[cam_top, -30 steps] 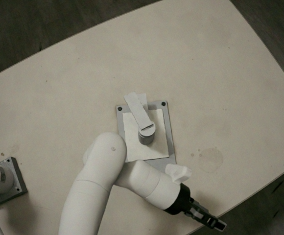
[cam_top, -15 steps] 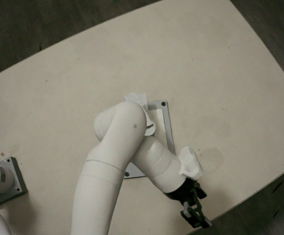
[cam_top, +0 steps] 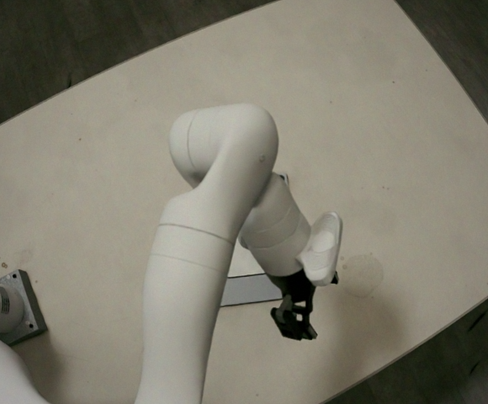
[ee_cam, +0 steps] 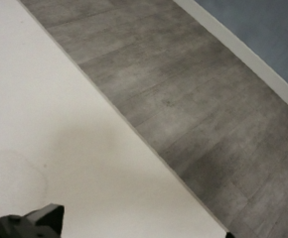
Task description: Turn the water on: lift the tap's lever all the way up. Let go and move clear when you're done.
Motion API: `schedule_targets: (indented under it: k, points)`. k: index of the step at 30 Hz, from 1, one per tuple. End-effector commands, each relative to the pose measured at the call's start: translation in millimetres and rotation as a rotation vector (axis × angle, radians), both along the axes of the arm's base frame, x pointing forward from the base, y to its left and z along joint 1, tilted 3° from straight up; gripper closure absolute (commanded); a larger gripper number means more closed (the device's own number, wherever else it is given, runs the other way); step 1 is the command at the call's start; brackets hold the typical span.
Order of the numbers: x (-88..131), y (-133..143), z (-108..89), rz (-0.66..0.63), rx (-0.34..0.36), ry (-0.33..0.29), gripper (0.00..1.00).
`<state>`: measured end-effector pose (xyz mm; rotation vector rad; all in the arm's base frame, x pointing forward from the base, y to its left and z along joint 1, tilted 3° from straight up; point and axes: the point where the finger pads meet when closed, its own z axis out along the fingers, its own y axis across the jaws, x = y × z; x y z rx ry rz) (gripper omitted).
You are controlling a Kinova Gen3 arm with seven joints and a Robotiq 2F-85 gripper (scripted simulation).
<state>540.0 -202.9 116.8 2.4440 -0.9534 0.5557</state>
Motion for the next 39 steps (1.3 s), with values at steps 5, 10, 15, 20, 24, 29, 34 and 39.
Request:
schedule_targets:
  k: [5, 10, 15, 20, 24, 29, 34, 39]
  points:
    - [-8.8, 74.7, 9.5, -0.248, 0.233, -0.042, 0.0]
    - [-16.8, 125.1, 23.3, -0.397, 0.377, -0.044, 0.0]
    - [-21.7, 152.3, 32.8, -0.473, 0.449, -0.036, 0.0]
    - [-29.7, 190.5, 48.7, -0.561, 0.545, -0.009, 0.0]
    - [-35.1, 210.8, 59.8, -0.627, 0.6, 0.007, 0.0]
    - [-39.9, 230.1, 70.1, -0.678, 0.646, 0.025, 0.0]
    - [-41.8, 237.1, 74.0, -0.695, 0.661, 0.032, 0.0]
    - [-43.2, 242.5, 77.1, -0.709, 0.674, 0.038, 0.0]
